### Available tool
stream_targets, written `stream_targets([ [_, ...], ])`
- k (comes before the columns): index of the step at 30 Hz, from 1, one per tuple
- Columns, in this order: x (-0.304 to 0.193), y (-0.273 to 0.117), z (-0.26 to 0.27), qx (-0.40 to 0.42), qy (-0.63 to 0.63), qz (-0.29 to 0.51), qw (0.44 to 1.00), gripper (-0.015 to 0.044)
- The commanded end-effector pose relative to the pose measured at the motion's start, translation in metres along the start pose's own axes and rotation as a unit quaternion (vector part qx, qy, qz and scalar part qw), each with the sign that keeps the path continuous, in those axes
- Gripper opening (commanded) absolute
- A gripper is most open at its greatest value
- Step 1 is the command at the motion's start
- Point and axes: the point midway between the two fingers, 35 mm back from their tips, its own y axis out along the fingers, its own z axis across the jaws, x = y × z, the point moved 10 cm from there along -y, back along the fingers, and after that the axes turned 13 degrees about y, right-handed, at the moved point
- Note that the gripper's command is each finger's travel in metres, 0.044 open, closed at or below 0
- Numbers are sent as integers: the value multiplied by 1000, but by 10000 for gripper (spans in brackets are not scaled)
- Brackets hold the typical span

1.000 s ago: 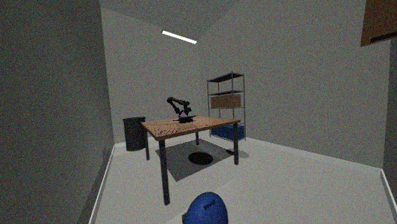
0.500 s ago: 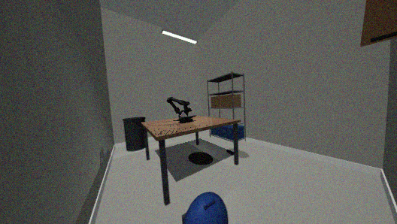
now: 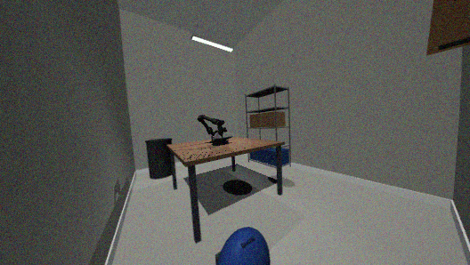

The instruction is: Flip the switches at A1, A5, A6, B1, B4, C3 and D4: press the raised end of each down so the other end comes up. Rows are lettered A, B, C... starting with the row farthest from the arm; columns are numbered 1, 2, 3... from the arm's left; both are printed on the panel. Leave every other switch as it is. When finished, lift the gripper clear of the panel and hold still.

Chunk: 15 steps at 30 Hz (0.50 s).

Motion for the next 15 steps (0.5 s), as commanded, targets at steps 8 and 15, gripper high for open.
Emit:
stream_targets([
  [8,-1,3,1,1,-3,2,1000,0],
  [15,-1,3,1,1,-3,2,1000,0],
])
